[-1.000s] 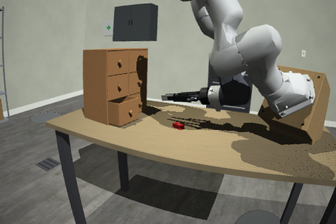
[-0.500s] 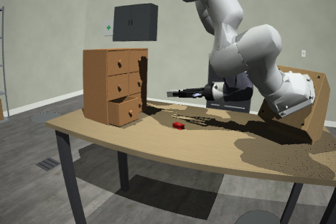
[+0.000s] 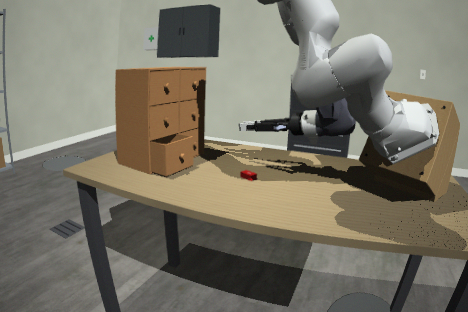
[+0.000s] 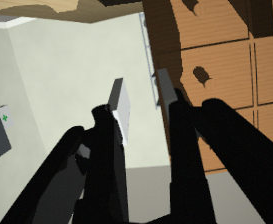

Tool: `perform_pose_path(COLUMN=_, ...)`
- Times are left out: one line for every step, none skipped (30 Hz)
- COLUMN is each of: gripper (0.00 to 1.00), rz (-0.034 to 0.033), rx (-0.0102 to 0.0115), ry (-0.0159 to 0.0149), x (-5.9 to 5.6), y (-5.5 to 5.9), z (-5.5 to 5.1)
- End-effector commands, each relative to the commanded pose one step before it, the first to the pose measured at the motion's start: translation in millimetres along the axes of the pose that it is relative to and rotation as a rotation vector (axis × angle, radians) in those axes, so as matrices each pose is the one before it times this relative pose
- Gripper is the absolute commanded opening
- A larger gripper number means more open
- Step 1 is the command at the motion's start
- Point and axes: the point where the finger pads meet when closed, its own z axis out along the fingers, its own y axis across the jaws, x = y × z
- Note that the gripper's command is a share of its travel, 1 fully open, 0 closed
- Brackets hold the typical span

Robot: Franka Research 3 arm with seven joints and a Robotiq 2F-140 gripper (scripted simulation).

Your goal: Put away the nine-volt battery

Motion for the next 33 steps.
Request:
perform_pose_path(gripper=0.20, rz=0.03195, rx=-0.00592, ry=0.00855, x=1.14, y=-7.02, z=-2.24)
perform_pose_path(gripper=0.20, rz=0.00000, rx=0.00000, ry=0.00000, x=-0.63, y=-2.47, z=-0.46)
perform_pose_path(gripper=0.20, rz=0.00000, rx=0.00000, ry=0.00000, x=-0.62, y=-2.44, z=-0.46)
perform_pose_path(gripper=0.20, rz=0.00000, rx=0.00000, ry=0.00000, x=-0.62, y=-2.41, z=-0.45)
perform_pose_path(gripper=0.20, rz=0.00000, rx=0.00000, ry=0.00000, x=0.00, y=0.00, z=0.00)
perform_pose_path(gripper=0.20, rz=0.00000, rx=0.00000, ry=0.00000, x=0.00, y=0.00, z=0.00)
perform_pose_path(gripper=0.20, rz=0.00000, rx=0.00000, ry=0.00001, x=-0.61, y=-2.39, z=-0.45)
perform_pose_path(gripper=0.20, rz=0.00000, rx=0.00000, ry=-0.00001, x=-0.60, y=-2.35, z=-0.44)
perform_pose_path(gripper=0.20, rz=0.00000, rx=0.00000, ry=0.00000, x=-0.59, y=-2.33, z=-0.44)
perform_pose_path(gripper=0.20, rz=0.00000, rx=0.00000, ry=0.00000, x=-0.59, y=-2.30, z=-0.43)
perform_pose_path(gripper=0.20, rz=0.00000, rx=0.00000, ry=0.00000, x=-0.58, y=-2.27, z=-0.42)
perform_pose_path(gripper=0.20, rz=0.00000, rx=0.00000, ry=0.00000, x=-0.57, y=-2.24, z=-0.42)
perform_pose_path(gripper=0.20, rz=0.00000, rx=0.00000, ry=0.00000, x=-0.57, y=-2.21, z=-0.41)
perform_pose_path(gripper=0.20, rz=0.00000, rx=0.00000, ry=0.00000, x=-0.56, y=-2.18, z=-0.41)
perform_pose_path(gripper=0.20, rz=0.00000, rx=0.00000, ry=-0.00001, x=-0.55, y=-2.15, z=-0.40)
perform_pose_path(gripper=0.20, rz=0.00000, rx=0.00000, ry=0.00001, x=-0.54, y=-2.13, z=-0.40)
perform_pose_path(gripper=0.20, rz=0.00000, rx=0.00000, ry=-0.00001, x=-0.54, y=-2.09, z=-0.38)
perform_pose_path(gripper=0.20, rz=0.00000, rx=0.00000, ry=0.00001, x=-0.53, y=-2.07, z=-0.39)
perform_pose_path(gripper=0.20, rz=0.00000, rx=0.00000, ry=-0.00001, x=-0.52, y=-2.03, z=-0.37)
perform_pose_path(gripper=0.20, rz=0.00000, rx=0.00000, ry=0.00001, x=-0.51, y=-2.01, z=-0.38)
perform_pose_path(gripper=0.20, rz=0.00000, rx=0.00000, ry=0.00000, x=-0.51, y=-1.98, z=-0.37)
perform_pose_path(gripper=0.20, rz=0.00000, rx=0.00000, ry=0.00000, x=0.00, y=0.00, z=0.00)
perform_pose_path(gripper=0.20, rz=0.00000, rx=0.00000, ry=0.00000, x=0.00, y=0.00, z=0.00)
perform_pose_path(gripper=0.20, rz=0.00000, rx=0.00000, ry=0.00000, x=-0.50, y=-1.95, z=-0.36)
perform_pose_path(gripper=0.20, rz=0.00000, rx=0.00000, ry=0.00001, x=-0.49, y=-1.92, z=-0.36)
perform_pose_path(gripper=0.20, rz=0.00000, rx=0.00000, ry=-0.00001, x=-0.48, y=-1.89, z=-0.35)
perform_pose_path(gripper=0.20, rz=0.00000, rx=0.00000, ry=0.00001, x=-0.48, y=-1.86, z=-0.35)
perform_pose_path(gripper=0.20, rz=0.00000, rx=0.00000, ry=0.00000, x=-0.47, y=-1.83, z=-0.34)
perform_pose_path(gripper=0.20, rz=0.00000, rx=0.00000, ry=0.00000, x=-0.46, y=-1.80, z=-0.33)
perform_pose_path(gripper=0.20, rz=0.00000, rx=0.00000, ry=0.00001, x=-0.45, y=-1.78, z=-0.34)
perform_pose_path(gripper=0.20, rz=0.00000, rx=0.00000, ry=-0.00001, x=-0.45, y=-1.74, z=-0.32)
perform_pose_path(gripper=0.20, rz=0.00000, rx=0.00000, ry=0.00000, x=-0.44, y=-1.72, z=-0.32)
perform_pose_path(gripper=0.20, rz=0.00000, rx=0.00000, ry=0.00001, x=-0.43, y=-1.69, z=-0.32)
